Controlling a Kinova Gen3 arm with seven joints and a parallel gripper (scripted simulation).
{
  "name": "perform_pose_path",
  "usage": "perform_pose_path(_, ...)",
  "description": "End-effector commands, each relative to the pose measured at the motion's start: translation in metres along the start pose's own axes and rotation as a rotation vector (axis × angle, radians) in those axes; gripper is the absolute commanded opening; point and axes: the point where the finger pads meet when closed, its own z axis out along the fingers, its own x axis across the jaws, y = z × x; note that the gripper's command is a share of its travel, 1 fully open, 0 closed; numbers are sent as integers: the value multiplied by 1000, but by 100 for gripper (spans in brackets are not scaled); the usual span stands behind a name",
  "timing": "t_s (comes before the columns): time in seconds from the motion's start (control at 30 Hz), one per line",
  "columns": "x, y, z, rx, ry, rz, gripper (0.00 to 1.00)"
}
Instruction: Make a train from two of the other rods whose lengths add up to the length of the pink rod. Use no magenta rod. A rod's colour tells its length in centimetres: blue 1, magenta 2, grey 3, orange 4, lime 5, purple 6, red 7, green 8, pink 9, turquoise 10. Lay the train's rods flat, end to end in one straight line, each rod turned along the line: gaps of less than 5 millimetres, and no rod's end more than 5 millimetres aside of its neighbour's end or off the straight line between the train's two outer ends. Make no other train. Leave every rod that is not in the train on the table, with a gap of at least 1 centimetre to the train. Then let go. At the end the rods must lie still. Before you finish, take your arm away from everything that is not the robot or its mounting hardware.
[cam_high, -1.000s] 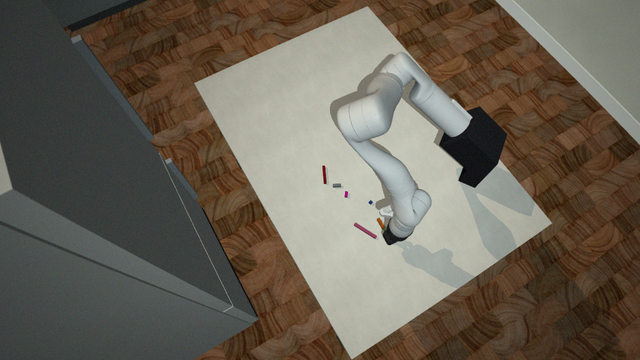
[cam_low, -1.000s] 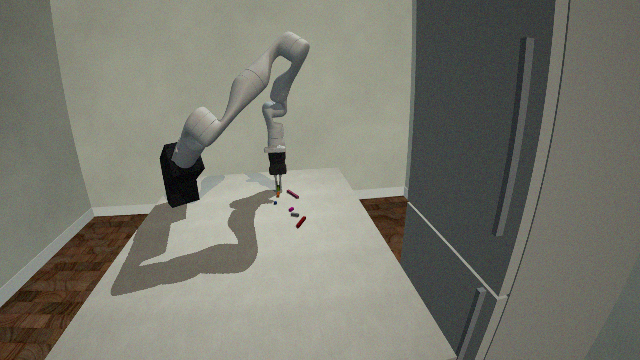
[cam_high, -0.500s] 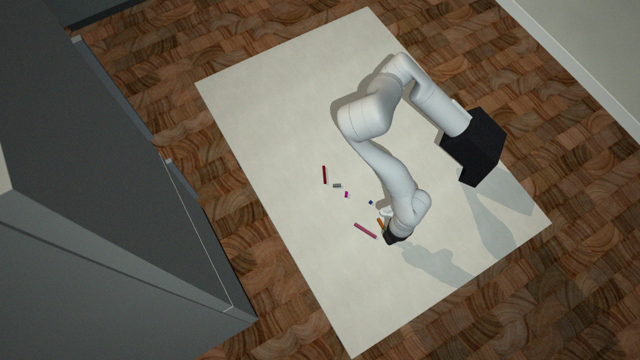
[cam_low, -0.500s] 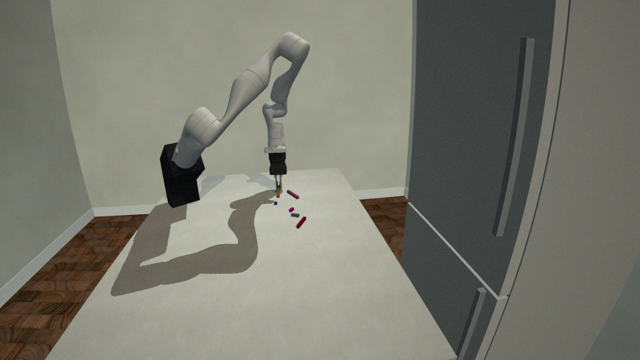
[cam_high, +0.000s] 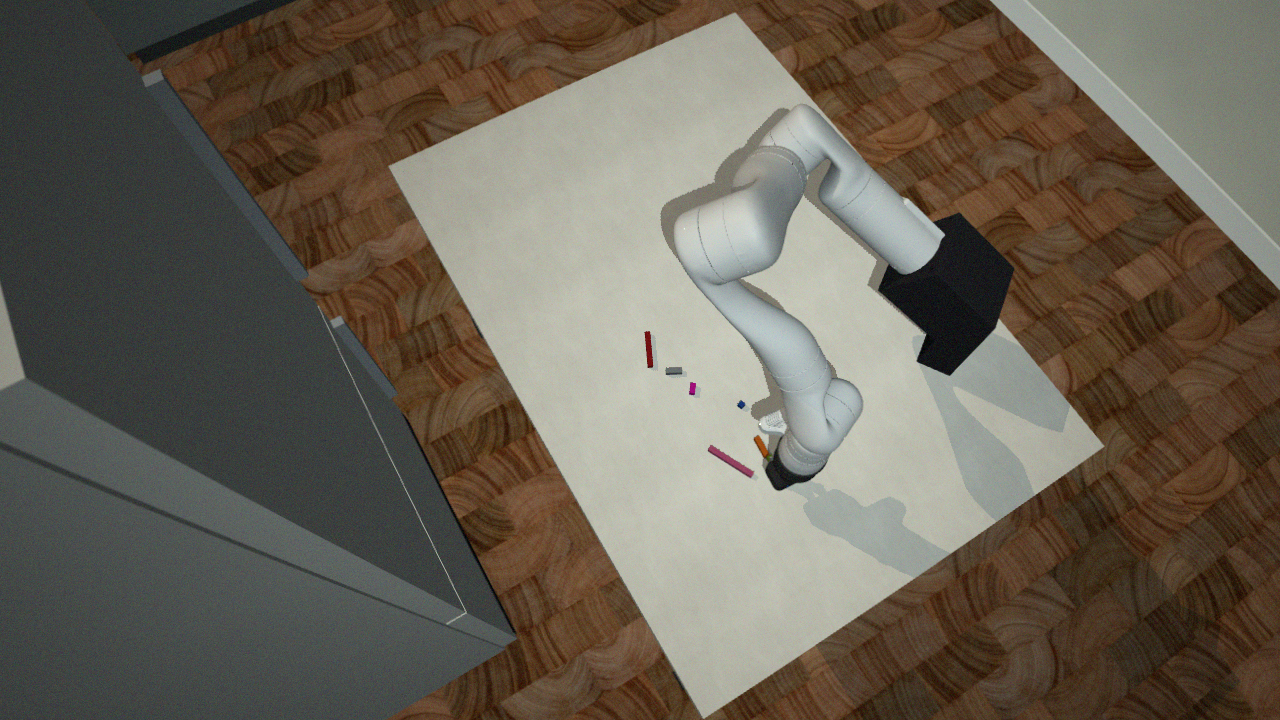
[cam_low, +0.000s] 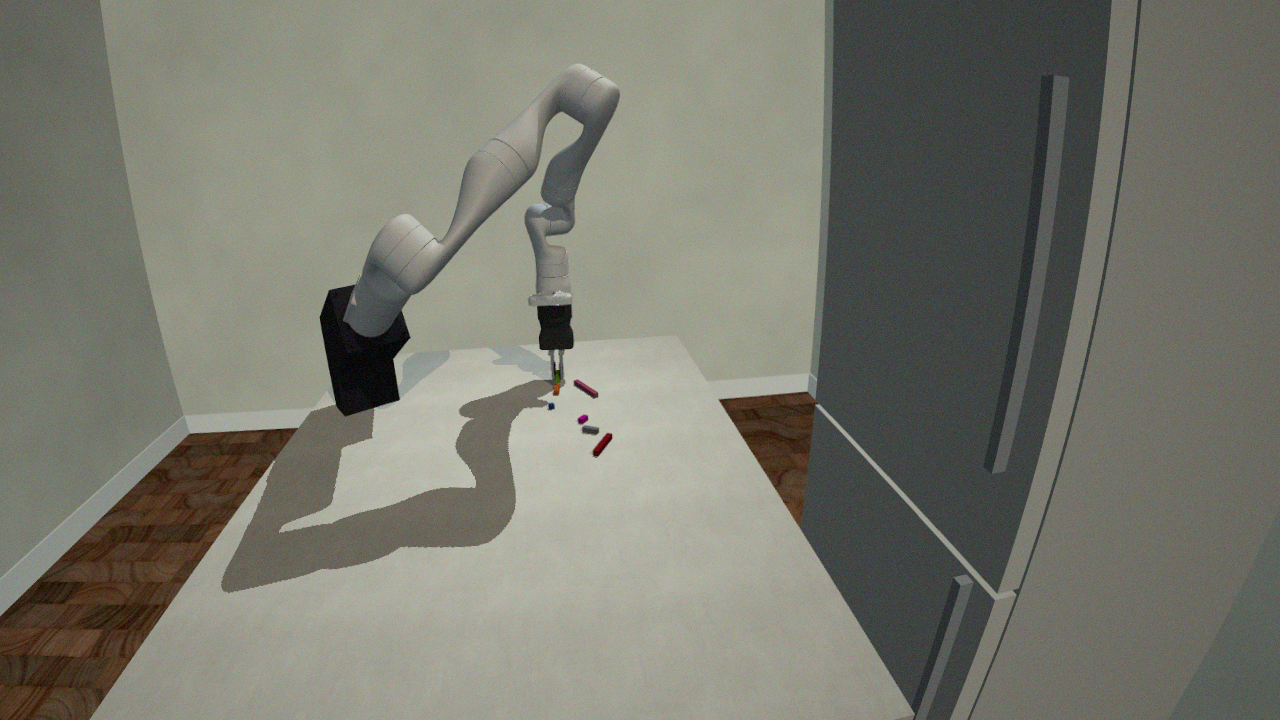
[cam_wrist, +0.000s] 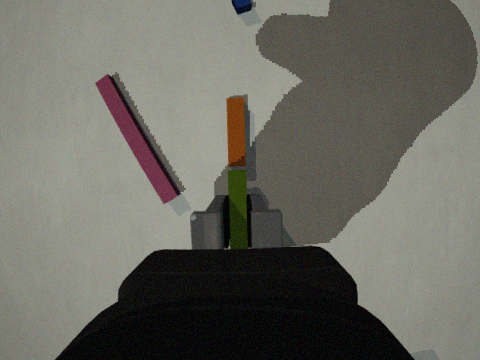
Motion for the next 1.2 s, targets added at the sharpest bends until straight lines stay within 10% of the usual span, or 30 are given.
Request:
perform_pose_path(0.0,0,1,-1,-2,-1,0,24)
perform_pose_path(1.17,0,1,11,-2,-1,0,24)
